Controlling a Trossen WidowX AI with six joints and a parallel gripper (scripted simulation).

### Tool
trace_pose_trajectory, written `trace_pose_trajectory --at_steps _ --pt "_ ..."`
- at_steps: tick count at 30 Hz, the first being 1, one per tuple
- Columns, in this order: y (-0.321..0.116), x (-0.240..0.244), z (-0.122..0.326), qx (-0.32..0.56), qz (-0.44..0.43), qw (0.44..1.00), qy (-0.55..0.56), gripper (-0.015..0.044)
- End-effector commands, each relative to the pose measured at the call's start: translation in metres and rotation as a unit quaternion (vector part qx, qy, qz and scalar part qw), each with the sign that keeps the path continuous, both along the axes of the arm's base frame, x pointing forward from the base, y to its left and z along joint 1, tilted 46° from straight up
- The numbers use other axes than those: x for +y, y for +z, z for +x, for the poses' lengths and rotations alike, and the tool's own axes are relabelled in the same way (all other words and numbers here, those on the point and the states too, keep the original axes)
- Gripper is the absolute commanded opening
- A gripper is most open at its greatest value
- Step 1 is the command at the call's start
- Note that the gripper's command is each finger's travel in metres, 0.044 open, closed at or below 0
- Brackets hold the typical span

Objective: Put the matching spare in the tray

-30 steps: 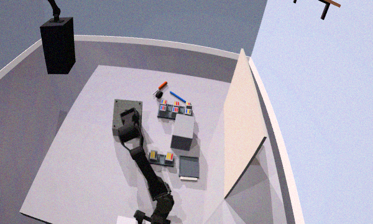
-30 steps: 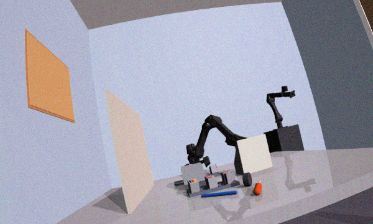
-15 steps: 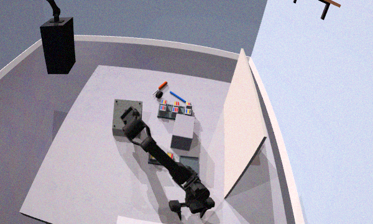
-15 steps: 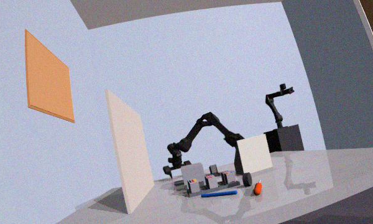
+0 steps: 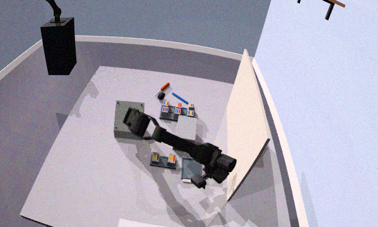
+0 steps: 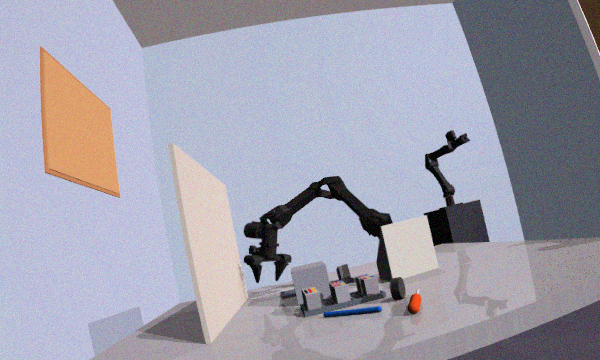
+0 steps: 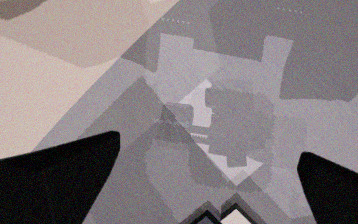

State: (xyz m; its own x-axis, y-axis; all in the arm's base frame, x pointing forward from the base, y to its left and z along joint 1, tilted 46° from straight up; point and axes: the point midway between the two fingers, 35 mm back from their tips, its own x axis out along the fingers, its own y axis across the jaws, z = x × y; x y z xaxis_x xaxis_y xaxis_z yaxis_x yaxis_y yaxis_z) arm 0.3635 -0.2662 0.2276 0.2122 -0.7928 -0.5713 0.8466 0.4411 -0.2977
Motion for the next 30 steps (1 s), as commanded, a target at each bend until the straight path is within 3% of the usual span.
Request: trace_pose_trajectory --at_steps 1,10,19,30 --pt "-0.021 0.042 0.011 0.049 0.040 0.997 0.036 0.0440" --pt "-0.076 0.176 0.031 0.197 0.095 0.967 0.127 0.0440" --pt "-0.108 0.292 0.011 0.356 0.046 0.915 0.185 0.0440" --pt "-0.110 0.308 0.005 0.381 0.027 0.904 0.191 0.0440"
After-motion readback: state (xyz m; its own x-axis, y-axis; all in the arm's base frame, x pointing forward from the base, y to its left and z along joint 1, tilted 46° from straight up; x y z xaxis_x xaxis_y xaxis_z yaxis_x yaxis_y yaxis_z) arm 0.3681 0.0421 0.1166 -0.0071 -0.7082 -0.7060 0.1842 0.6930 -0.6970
